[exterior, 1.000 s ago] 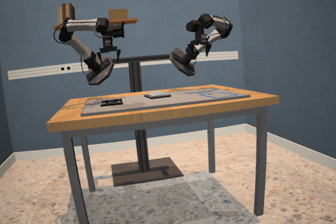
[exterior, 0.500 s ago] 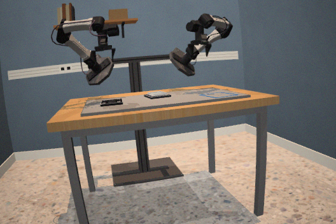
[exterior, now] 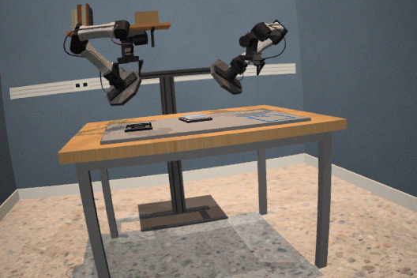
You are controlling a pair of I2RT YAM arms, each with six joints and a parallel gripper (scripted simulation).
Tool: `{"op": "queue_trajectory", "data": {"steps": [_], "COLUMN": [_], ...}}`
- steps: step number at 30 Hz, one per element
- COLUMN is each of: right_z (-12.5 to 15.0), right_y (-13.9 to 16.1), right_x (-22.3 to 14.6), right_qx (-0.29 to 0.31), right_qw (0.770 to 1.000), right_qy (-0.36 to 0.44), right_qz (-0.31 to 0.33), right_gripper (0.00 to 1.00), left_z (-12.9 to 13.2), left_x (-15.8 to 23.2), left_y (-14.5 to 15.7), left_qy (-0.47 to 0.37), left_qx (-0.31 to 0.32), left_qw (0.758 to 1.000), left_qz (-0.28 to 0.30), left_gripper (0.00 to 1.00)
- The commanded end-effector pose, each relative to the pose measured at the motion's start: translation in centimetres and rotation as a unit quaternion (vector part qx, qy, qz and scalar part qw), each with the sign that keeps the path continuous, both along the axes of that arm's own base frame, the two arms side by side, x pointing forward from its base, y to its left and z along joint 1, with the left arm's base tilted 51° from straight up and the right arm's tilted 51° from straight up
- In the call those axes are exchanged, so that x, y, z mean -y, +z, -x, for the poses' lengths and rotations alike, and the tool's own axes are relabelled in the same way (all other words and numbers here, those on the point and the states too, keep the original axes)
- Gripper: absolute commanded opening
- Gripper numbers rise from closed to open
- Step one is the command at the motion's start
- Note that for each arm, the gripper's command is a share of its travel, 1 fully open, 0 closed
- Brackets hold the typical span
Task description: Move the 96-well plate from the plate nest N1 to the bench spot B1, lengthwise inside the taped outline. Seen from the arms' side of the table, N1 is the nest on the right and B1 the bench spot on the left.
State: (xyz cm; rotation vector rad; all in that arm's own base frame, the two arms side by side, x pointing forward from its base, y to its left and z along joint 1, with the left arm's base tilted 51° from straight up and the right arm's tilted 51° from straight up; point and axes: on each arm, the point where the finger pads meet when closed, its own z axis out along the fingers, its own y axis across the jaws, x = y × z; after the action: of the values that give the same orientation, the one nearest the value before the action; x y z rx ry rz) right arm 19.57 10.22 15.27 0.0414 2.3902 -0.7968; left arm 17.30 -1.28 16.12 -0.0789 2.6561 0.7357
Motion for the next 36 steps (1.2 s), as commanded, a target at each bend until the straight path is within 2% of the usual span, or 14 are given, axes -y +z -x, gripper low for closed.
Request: {"op": "queue_trajectory", "data": {"steps": [1, 4, 10, 13, 16, 18, 20, 27, 29, 36], "right_z": [0.1, 0.1, 0.1, 0.1, 0.1, 0.1, 0.1, 0.1, 0.1, 0.1], "right_y": [0.0, 0.0, 0.0, 0.0, 0.0, 0.0, 0.0, 0.0, 0.0, 0.0], "right_x": [0.0, 0.0, 0.0, 0.0, 0.0, 0.0, 0.0, 0.0, 0.0, 0.0], "right_qx": [-0.001, -0.001, -0.001, -0.001, -0.001, -0.001, -0.001, -0.001, -0.001, -0.001], "right_qw": [1.0, 1.0, 1.0, 1.0, 1.0, 1.0, 1.0, 1.0, 1.0, 1.0], "right_qy": [0.001, 0.001, 0.001, 0.001, 0.001, 0.001, 0.001, 0.001, 0.001, 0.001], "right_qz": [0.001, 0.001, 0.001, 0.001, 0.001, 0.001, 0.001, 0.001, 0.001, 0.001], "right_gripper": [1.0, 1.0, 1.0, 1.0, 1.0, 1.0, 1.0, 1.0, 1.0, 1.0], "left_z": [-0.4, -0.4, -0.8, -1.1, -1.5, -2.0, -1.8, -1.0, -1.0, -0.7], "left_x": [0.7, 0.5, 0.0, -0.2, -0.6, -0.8, -0.9, 1.4, 1.4, 3.3], "left_y": [-0.7, -1.1, -1.4, -1.9, -1.4, -1.9, -1.5, 0.9, 0.9, 3.3], "left_qy": [-0.017, -0.013, -0.019, -0.019, -0.034, -0.036, -0.043, -0.044, -0.044, -0.049], "left_qx": [-0.052, -0.084, -0.101, -0.118, -0.103, -0.116, -0.102, -0.053, -0.053, 0.02], "left_qw": [0.997, 0.992, 0.982, 0.979, 0.971, 0.967, 0.965, 0.988, 0.988, 0.998], "left_qz": [0.059, 0.094, 0.156, 0.167, 0.212, 0.225, 0.238, 0.138, 0.138, 0.046], "left_gripper": [1.0, 1.0, 1.0, 1.0, 1.0, 1.0, 1.0, 1.0, 1.0, 1.0]}}
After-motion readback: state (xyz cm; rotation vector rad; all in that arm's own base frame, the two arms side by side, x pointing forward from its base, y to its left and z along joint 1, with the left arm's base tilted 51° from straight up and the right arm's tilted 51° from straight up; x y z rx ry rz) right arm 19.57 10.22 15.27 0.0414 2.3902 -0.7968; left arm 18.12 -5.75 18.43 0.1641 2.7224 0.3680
